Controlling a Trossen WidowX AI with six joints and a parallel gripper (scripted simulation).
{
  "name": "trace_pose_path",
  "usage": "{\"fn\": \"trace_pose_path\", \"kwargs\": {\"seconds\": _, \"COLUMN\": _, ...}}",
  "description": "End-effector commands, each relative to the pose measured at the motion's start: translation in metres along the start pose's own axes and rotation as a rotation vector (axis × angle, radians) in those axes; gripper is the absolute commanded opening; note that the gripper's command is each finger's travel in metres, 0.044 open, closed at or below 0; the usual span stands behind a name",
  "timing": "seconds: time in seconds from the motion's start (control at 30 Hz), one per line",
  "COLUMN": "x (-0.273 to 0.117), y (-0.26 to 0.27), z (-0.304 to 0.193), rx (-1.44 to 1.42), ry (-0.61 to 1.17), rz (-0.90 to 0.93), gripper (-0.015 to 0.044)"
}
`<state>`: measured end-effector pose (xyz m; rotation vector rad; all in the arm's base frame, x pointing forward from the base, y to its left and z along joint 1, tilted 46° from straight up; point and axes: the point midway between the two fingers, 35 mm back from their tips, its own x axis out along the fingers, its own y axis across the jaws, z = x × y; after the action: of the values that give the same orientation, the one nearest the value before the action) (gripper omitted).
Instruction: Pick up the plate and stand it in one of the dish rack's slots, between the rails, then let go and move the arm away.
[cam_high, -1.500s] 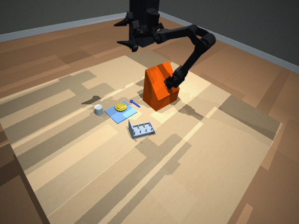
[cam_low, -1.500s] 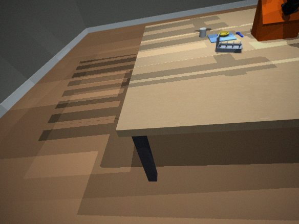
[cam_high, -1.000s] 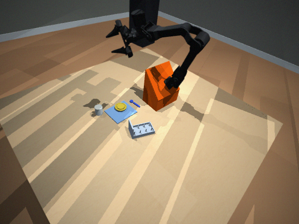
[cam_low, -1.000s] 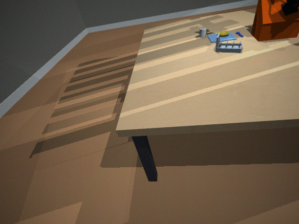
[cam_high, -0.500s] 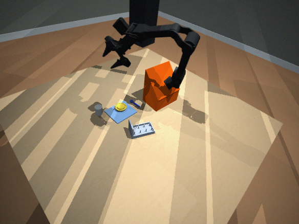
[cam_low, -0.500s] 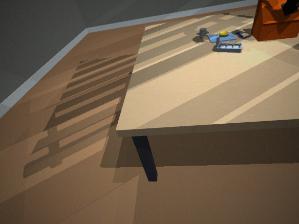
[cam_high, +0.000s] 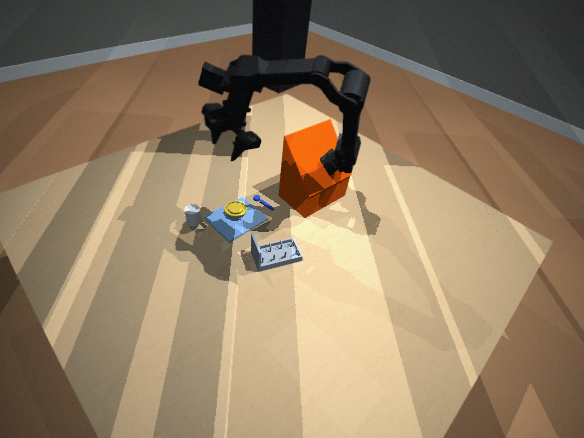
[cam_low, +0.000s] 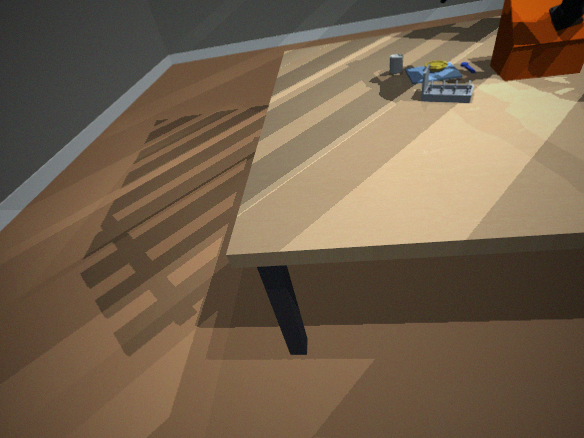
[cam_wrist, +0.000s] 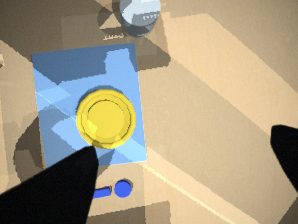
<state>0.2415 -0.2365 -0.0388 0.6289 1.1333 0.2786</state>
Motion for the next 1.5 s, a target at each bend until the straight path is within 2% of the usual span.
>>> {"fn": "trace_pose_path", "kwargs": {"seconds": 0.0, "x": 0.008, "y": 0.019, "z": -0.002, "rx": -0.001, "ry": 0.125, "rz": 0.071, "gripper": 0.0400}}
{"fn": "trace_pose_path", "kwargs": {"seconds": 0.17, "x": 0.012, "y": 0.042, "z": -0.005, "rx": 0.004, "ry": 0.254, "rz": 0.147, "gripper": 0.0400}}
{"fn": "trace_pose_path", "kwargs": {"seconds": 0.37, "x": 0.016, "y": 0.043, "z": -0.006, "rx": 0.004, "ry": 0.259, "rz": 0.150, "gripper": 0.0400}}
{"fn": "trace_pose_path", "kwargs": {"seconds": 0.53, "x": 0.096, "y": 0.058, "z": -0.021, "rx": 0.004, "ry": 0.258, "rz": 0.150, "gripper": 0.0400}}
{"fn": "trace_pose_path", "kwargs": {"seconds": 0.63, "x": 0.120, "y": 0.067, "z": -0.030, "rx": 0.003, "ry": 0.258, "rz": 0.155, "gripper": 0.0400}}
{"fn": "trace_pose_path", "kwargs": {"seconds": 1.47, "x": 0.153, "y": 0.069, "z": -0.031, "rx": 0.003, "ry": 0.257, "rz": 0.154, "gripper": 0.0400}}
